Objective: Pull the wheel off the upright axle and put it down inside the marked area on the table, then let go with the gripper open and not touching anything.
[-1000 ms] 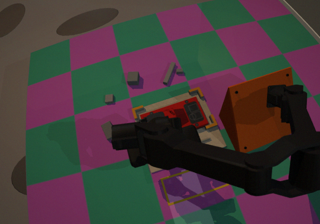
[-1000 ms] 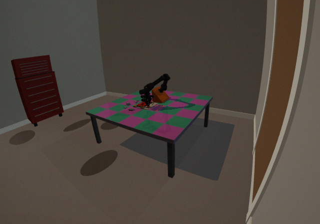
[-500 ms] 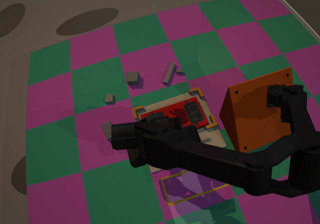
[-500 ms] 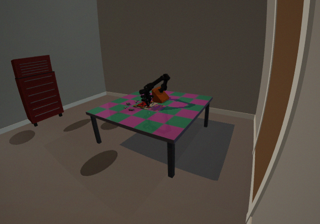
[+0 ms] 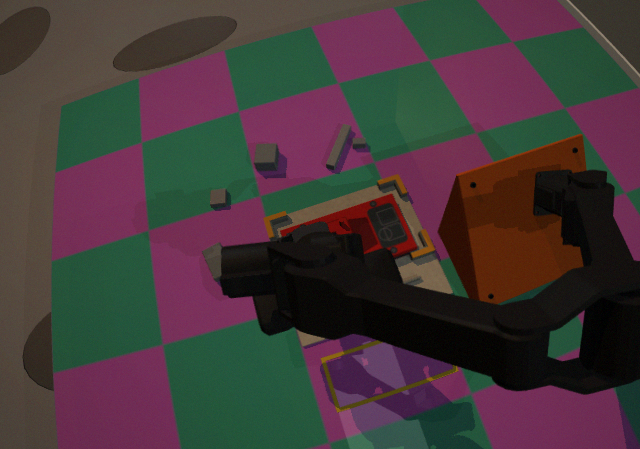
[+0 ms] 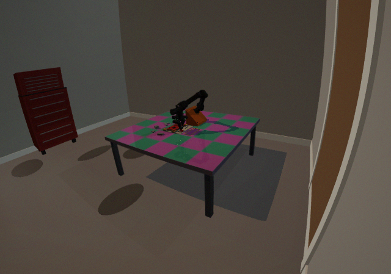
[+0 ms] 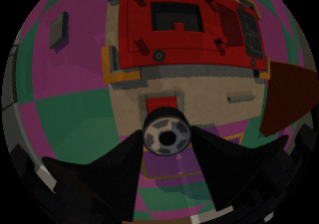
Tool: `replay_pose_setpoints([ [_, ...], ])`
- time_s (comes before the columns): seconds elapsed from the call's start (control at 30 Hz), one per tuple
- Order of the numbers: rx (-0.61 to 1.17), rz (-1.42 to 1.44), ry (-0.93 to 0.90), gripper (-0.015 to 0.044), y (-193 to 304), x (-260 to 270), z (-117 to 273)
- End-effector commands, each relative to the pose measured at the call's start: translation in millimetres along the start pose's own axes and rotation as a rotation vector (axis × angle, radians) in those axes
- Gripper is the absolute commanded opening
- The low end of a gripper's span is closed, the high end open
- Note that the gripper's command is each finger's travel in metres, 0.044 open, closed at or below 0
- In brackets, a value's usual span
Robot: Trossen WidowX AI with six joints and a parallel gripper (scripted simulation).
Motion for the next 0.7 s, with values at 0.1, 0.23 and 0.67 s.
replay_pose_setpoints([
  [0.1,-0.001,0.004,-0.007,0.0000,-0.5,1.2,5.3],
  [0.23,-0.001,0.004,-0.007,0.0000,-0.6,1.2,6.6],
  [0.67,0.000,0.003,-0.008,0.0000,-0.7,1.1,10.8],
])
Point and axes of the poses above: the point midway between the two fingers, 35 mm back from their tips, its own z axis back along the fingers, its own x axis across the jaws, y = z × x, the point moved 9 cm from there along z, back along the fingers, and after that the axes turned 7 degrees about -z, right-handed, at the moved point
